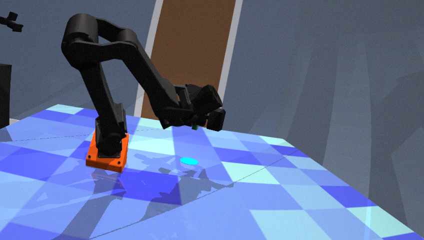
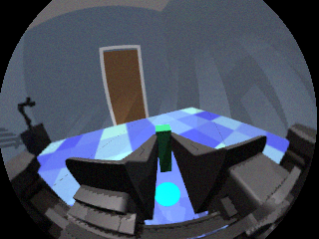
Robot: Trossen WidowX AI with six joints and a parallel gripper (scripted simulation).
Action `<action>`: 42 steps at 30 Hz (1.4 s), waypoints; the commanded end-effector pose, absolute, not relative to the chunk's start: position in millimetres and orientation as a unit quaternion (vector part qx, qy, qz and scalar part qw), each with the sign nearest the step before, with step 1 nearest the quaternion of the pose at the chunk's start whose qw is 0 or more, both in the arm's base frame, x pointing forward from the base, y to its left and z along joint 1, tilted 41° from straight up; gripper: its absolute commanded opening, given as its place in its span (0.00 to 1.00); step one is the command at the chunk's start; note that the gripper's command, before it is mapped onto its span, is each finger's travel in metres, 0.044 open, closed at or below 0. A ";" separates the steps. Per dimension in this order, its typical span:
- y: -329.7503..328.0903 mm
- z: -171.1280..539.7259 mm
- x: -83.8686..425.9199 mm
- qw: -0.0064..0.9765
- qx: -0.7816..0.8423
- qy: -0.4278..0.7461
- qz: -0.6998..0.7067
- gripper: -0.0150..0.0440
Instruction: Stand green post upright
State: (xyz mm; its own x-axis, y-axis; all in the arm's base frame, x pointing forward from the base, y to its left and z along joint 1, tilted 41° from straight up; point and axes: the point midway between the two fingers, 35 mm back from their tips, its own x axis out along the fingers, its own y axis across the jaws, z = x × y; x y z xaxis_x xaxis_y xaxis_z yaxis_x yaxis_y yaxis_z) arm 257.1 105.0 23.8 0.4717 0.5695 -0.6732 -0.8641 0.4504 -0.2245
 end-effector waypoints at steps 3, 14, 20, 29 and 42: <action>100.1 17.9 257.6 0.809 -0.284 0.259 0.444 0.29; 76.0 -11.0 256.2 0.807 -0.287 0.263 0.445 0.29; 63.7 -25.6 252.5 0.807 -0.286 0.262 0.445 0.29; 48.3 -44.2 244.5 0.809 -0.284 0.260 0.444 0.29; 37.2 -60.2 242.5 0.810 -0.286 0.261 0.440 0.29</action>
